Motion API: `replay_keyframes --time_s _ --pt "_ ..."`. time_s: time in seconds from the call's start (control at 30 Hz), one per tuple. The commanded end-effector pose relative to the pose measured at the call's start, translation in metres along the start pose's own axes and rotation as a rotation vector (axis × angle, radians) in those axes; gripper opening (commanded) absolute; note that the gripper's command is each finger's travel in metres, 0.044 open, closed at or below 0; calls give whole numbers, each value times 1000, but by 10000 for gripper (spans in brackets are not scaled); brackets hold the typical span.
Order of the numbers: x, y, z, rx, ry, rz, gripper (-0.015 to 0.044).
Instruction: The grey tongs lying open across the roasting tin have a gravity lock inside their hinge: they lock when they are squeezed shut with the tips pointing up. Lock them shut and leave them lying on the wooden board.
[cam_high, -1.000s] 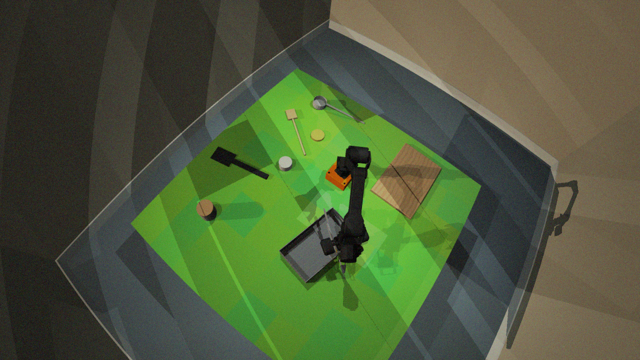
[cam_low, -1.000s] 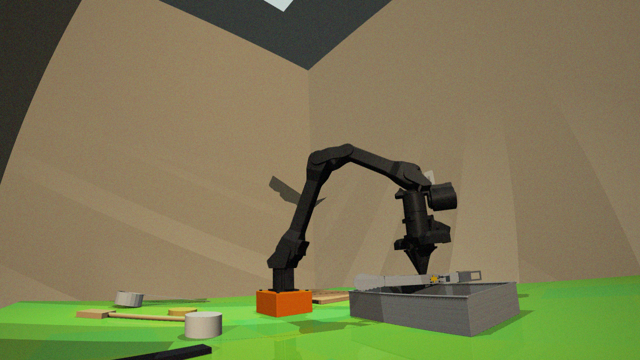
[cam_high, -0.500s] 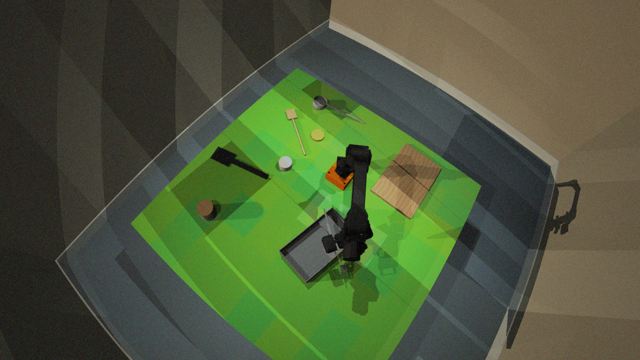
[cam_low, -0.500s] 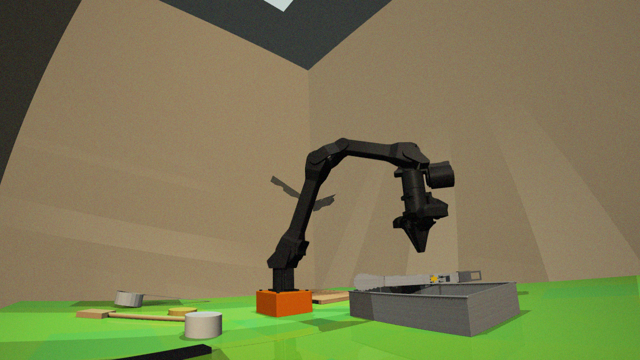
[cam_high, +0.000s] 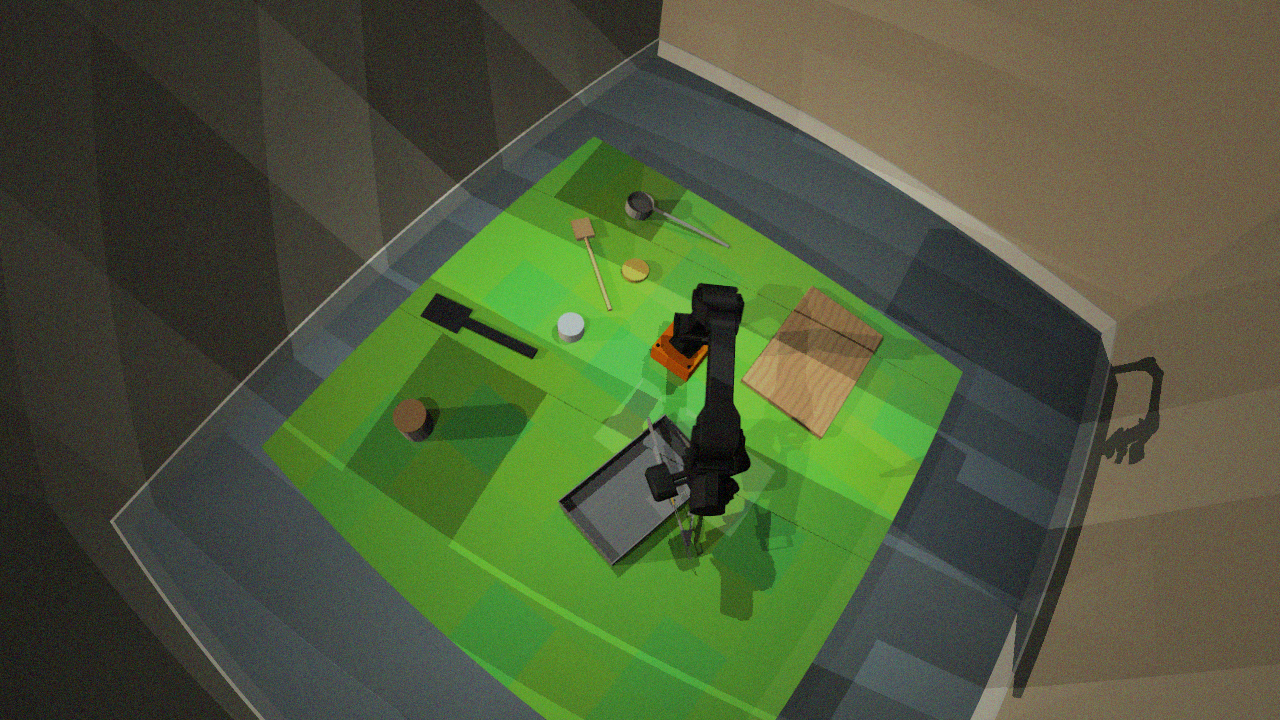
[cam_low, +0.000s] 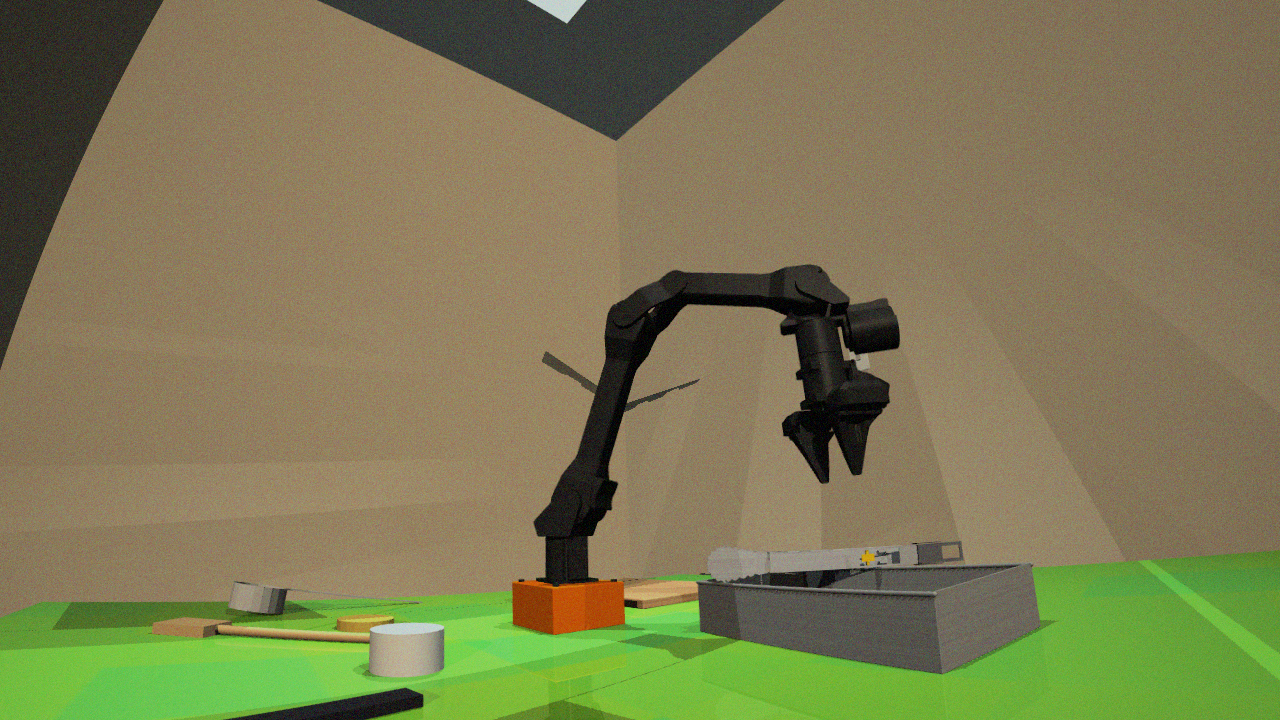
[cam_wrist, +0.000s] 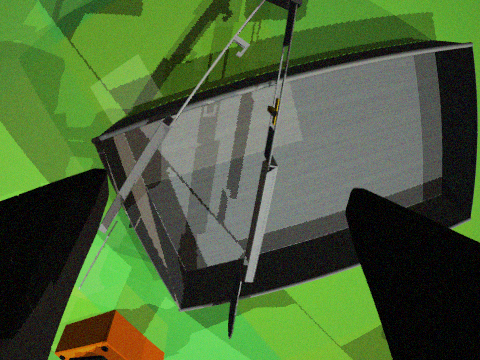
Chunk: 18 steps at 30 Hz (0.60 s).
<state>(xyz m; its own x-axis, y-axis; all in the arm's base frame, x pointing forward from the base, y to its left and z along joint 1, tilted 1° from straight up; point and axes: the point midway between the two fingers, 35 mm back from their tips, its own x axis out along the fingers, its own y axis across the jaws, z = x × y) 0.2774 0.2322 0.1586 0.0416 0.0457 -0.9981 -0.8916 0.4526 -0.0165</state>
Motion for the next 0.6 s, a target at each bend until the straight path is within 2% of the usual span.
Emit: replay_keyframes --time_s 0.0,0.17,0.57 --pt "11 -1 1 82 5 1 440" --pt "37 -2 2 293 17 1 440" --pt "37 -2 2 293 17 1 440"
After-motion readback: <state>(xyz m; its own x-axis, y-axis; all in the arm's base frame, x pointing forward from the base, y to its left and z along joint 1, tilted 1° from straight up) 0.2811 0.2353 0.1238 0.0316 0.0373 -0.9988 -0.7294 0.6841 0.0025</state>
